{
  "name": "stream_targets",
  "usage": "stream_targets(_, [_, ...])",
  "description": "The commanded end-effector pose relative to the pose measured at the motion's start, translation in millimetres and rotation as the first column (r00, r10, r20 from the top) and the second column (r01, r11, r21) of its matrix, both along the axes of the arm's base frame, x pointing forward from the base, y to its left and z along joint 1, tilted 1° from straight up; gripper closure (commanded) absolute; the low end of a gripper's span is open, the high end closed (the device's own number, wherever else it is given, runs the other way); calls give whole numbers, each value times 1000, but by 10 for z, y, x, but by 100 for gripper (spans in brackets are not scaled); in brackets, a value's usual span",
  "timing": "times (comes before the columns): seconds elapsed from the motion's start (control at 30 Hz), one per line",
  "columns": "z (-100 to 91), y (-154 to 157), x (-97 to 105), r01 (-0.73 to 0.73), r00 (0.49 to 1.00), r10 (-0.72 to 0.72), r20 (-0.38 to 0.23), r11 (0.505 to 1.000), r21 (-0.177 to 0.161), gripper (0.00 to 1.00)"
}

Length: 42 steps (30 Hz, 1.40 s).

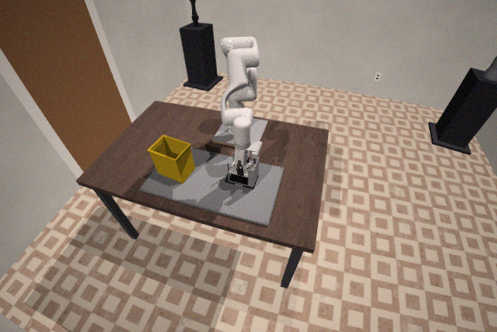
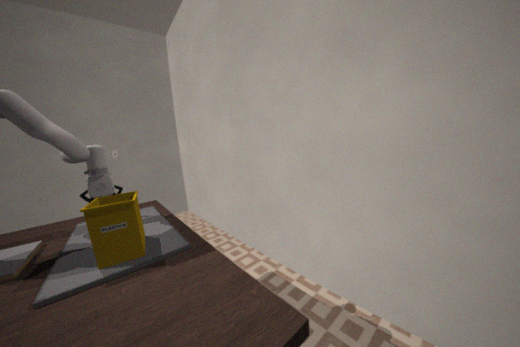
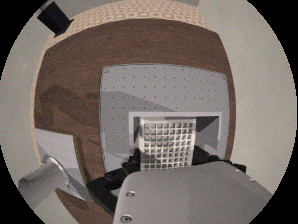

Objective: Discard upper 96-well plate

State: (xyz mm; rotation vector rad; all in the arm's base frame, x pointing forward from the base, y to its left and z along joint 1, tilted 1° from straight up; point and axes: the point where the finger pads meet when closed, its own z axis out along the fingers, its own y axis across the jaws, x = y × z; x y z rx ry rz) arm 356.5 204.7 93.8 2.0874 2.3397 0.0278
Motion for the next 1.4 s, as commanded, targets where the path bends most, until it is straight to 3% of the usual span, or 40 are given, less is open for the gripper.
stream_targets(0.0, [81, 6, 10, 0, 1000, 0, 3, 1000, 2, 100])
stream_targets(1.37, [699, 0, -1, 0, 1000, 0, 4, 1000, 2, 100])
